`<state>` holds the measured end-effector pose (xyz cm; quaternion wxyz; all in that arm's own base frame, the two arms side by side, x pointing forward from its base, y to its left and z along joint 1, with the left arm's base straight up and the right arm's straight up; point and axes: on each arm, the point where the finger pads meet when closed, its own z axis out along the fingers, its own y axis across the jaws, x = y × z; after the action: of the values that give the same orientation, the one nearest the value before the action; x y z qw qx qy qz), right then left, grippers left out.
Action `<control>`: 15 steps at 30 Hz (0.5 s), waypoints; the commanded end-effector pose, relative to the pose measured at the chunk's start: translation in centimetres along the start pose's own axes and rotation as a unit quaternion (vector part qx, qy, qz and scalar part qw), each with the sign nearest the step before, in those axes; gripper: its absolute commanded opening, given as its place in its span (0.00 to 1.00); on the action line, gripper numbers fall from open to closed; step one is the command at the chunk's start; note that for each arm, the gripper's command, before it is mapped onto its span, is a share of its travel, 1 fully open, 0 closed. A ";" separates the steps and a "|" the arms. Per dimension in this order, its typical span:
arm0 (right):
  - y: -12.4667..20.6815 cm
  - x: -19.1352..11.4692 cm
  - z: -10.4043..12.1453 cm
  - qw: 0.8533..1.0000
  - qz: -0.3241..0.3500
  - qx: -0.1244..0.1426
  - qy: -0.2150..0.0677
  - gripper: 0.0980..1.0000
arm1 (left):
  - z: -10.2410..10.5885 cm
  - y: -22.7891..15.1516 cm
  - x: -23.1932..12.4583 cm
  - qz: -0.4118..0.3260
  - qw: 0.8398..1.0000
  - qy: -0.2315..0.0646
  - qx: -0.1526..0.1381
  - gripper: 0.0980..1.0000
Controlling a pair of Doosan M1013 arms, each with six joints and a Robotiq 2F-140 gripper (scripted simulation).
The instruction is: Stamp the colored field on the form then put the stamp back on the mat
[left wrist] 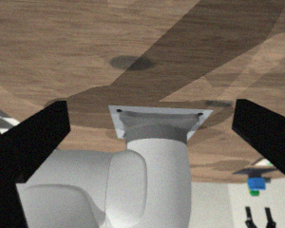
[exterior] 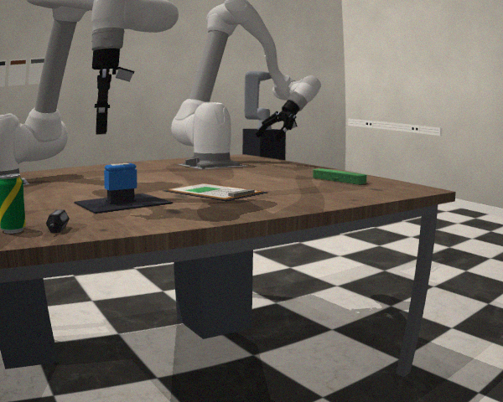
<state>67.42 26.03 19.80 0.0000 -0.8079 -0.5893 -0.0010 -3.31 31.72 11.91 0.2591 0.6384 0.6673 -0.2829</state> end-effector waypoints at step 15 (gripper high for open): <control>-1.3 2.5 1.5 0.998 -0.070 0.000 -0.001 1.00 | -0.4 0.2 0.1 0.002 1.000 0.001 -0.004 1.00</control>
<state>67.03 28.33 18.69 0.0000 -0.7748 -0.6322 -0.0009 -3.31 31.72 11.91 0.2591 0.6384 0.6673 -0.2829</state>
